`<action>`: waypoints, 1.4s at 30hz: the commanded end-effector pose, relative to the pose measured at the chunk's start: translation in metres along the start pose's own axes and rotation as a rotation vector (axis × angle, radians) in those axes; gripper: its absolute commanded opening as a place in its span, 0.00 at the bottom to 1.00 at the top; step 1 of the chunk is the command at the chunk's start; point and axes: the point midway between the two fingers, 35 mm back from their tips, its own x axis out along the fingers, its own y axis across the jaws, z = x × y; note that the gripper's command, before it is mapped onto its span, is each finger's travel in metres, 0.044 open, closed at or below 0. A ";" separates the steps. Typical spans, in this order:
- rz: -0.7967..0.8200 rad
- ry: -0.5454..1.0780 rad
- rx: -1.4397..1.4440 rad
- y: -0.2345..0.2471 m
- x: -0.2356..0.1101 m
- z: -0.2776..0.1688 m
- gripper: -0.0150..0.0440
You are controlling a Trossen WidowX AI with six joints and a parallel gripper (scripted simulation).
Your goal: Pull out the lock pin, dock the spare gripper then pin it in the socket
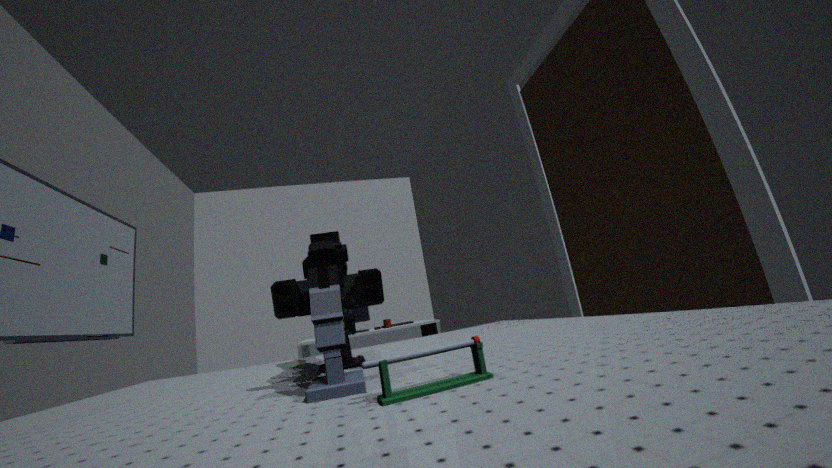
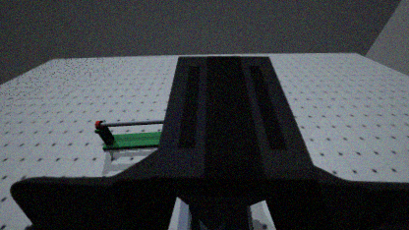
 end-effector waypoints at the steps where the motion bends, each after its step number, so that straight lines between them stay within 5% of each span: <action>1: 0.000 0.001 0.000 0.000 0.000 0.000 0.25; 8: 0.000 0.001 0.000 0.000 0.000 0.000 0.25; 25: 0.000 0.001 0.000 0.000 0.000 0.000 1.00; 42: 0.005 0.026 -0.008 0.001 -0.012 0.016 1.00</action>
